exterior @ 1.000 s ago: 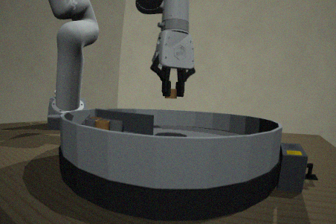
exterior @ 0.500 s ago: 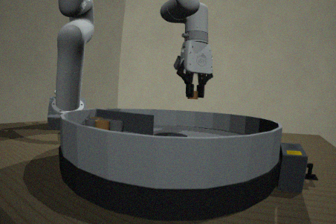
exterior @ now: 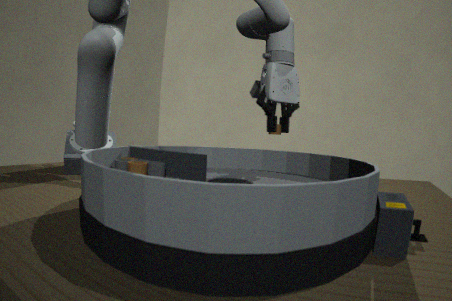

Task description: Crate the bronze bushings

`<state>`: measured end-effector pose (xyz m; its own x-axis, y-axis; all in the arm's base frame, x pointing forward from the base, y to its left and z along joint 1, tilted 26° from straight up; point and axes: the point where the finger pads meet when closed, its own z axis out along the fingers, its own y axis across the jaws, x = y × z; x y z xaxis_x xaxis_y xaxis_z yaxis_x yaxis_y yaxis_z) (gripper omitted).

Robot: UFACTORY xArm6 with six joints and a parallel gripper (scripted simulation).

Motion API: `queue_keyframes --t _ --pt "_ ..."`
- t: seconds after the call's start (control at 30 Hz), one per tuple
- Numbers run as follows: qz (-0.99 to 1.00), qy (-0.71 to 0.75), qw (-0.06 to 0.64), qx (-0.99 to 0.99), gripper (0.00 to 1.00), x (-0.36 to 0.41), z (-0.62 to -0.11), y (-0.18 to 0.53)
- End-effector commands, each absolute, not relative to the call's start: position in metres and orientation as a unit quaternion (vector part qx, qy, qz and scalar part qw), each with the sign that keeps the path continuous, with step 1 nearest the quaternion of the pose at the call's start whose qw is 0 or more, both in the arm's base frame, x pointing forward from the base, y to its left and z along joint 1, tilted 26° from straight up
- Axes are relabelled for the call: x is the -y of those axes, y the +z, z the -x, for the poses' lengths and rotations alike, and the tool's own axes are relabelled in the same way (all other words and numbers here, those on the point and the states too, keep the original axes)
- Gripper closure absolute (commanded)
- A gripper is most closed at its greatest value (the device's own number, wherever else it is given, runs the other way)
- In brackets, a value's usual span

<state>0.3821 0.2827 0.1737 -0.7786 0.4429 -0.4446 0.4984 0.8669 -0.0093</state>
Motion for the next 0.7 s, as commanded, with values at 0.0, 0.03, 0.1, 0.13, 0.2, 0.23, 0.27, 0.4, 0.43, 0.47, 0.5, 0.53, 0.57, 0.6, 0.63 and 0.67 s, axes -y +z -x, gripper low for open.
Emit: queue_keyframes --t 0.0,0.03,0.1,0.13,0.2,0.23,0.27,0.4,0.43,0.47,0.5,0.53,0.57,0.6,0.63,0.67 --pt "-0.250 -0.062 0.220 -0.941 1.00 -0.288 -0.383 0.174" --pt "-0.250 -0.062 0.220 -0.941 1.00 -0.288 -0.383 0.174" --pt "-0.250 -0.062 0.220 -0.941 1.00 -0.288 -0.383 0.174" --pt "-0.250 -0.062 0.220 -0.941 1.00 -0.288 -0.383 0.174" --pt "-0.250 -0.062 0.220 -0.941 1.00 -0.288 -0.383 0.174" --pt "-0.250 -0.062 0.220 -0.941 1.00 -0.288 -0.383 0.174" --pt "-0.250 -0.062 0.220 -0.941 1.00 -0.288 -0.383 0.174" --pt "-0.250 -0.062 0.220 -0.941 1.00 -0.288 -0.383 0.174" --pt "-0.250 -0.062 0.220 -0.941 1.00 -0.288 -0.383 0.174" --pt "-0.250 -0.062 0.220 -0.941 1.00 -0.288 -0.383 0.174" --pt "-0.250 -0.062 0.220 -0.941 1.00 -0.288 -0.384 0.174" --pt "-0.250 -0.062 0.220 -0.941 1.00 -0.287 -0.384 0.173" --pt "-0.250 -0.062 0.220 -0.941 1.00 -0.287 -0.385 0.172" --pt "-0.250 -0.062 0.220 -0.941 1.00 -0.287 -0.385 0.170" --pt "-0.250 -0.062 0.220 -0.941 1.00 -0.286 -0.387 0.167" --pt "-0.250 -0.062 0.220 -0.941 1.00 -0.285 -0.388 0.164"
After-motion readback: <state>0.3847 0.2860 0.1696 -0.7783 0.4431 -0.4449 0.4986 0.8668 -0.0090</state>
